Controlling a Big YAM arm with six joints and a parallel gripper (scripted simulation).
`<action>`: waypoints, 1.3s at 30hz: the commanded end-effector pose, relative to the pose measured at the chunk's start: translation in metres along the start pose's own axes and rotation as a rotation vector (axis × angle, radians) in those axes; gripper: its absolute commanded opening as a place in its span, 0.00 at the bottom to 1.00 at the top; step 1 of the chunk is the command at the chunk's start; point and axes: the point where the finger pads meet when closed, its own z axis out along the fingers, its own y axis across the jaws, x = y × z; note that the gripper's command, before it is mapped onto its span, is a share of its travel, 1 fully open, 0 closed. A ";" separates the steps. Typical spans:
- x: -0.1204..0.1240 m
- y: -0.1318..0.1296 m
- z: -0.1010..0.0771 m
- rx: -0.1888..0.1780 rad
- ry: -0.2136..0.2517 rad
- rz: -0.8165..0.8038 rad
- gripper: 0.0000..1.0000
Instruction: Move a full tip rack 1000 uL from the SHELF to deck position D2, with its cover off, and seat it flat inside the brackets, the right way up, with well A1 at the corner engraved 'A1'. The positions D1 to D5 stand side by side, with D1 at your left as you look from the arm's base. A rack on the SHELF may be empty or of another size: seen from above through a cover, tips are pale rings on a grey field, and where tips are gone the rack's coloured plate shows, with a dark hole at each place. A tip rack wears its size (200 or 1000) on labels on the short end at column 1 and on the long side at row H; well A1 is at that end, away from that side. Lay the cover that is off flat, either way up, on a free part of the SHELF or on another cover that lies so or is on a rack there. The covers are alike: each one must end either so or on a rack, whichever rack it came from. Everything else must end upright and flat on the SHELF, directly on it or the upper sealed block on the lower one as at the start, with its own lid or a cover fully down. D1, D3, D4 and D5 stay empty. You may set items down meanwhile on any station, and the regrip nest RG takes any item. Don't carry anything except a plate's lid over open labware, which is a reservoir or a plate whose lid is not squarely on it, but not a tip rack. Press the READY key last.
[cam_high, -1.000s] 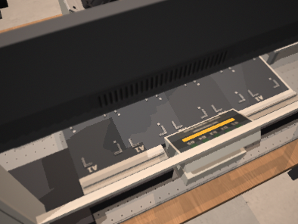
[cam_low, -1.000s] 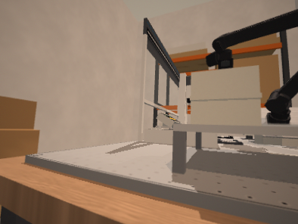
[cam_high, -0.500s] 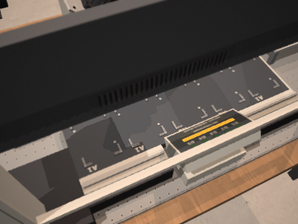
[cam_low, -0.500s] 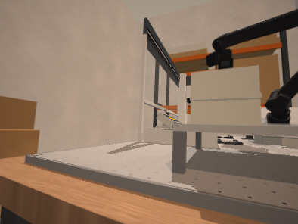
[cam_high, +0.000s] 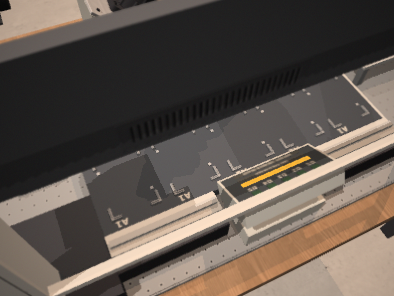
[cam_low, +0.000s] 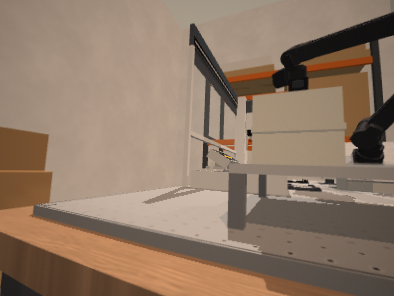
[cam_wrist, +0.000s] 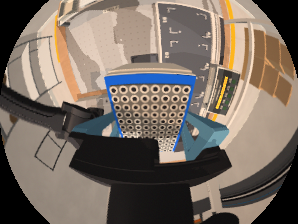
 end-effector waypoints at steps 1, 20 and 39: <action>-0.005 -0.005 -0.010 0.020 0.006 -0.021 0.00; -0.003 0.003 -0.004 0.014 0.001 -0.009 0.00; -0.004 0.004 -0.009 0.034 0.010 -0.014 0.00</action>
